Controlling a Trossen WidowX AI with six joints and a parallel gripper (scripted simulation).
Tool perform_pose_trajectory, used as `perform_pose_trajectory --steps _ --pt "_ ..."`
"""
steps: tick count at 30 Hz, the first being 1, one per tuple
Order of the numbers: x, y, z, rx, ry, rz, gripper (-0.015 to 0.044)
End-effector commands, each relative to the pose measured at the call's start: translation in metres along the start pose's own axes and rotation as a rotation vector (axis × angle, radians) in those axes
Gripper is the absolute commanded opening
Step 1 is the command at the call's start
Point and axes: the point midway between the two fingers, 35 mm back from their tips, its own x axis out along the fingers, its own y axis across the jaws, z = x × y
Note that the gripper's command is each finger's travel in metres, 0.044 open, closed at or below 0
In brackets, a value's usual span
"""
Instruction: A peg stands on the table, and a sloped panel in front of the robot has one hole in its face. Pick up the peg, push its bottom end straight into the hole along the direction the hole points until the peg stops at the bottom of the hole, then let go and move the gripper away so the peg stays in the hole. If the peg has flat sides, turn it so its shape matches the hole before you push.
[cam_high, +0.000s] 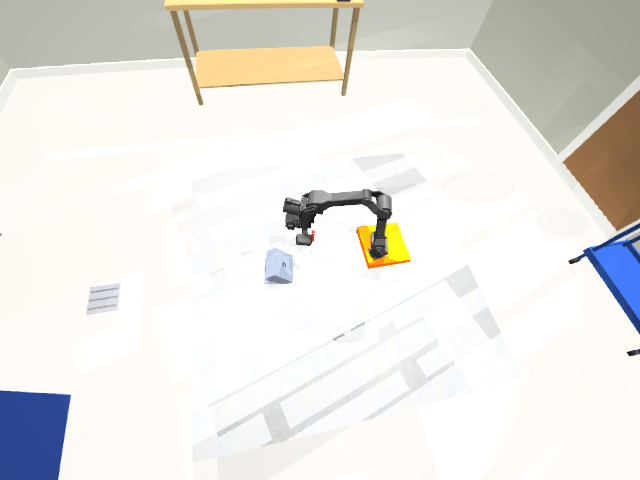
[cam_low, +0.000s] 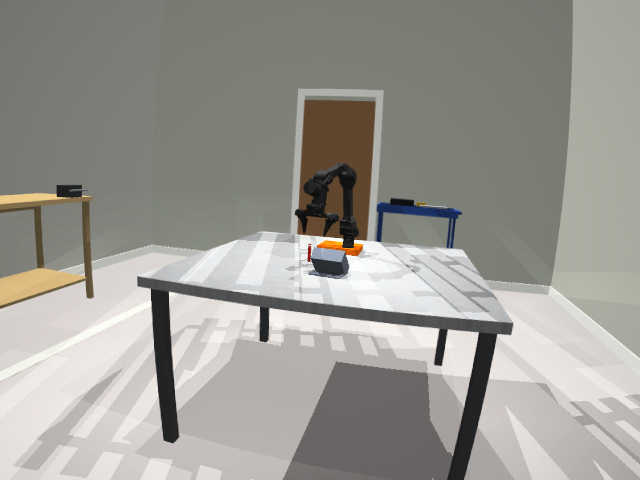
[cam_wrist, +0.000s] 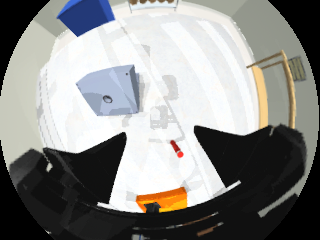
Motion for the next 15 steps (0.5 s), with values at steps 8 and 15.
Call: perform_pose_trajectory --steps 8,15 --pt "0.018 -0.038 -0.056 -0.042 0.202 0.011 0.044" --pt "0.019 -0.045 -0.071 -0.051 0.244 0.022 0.044"
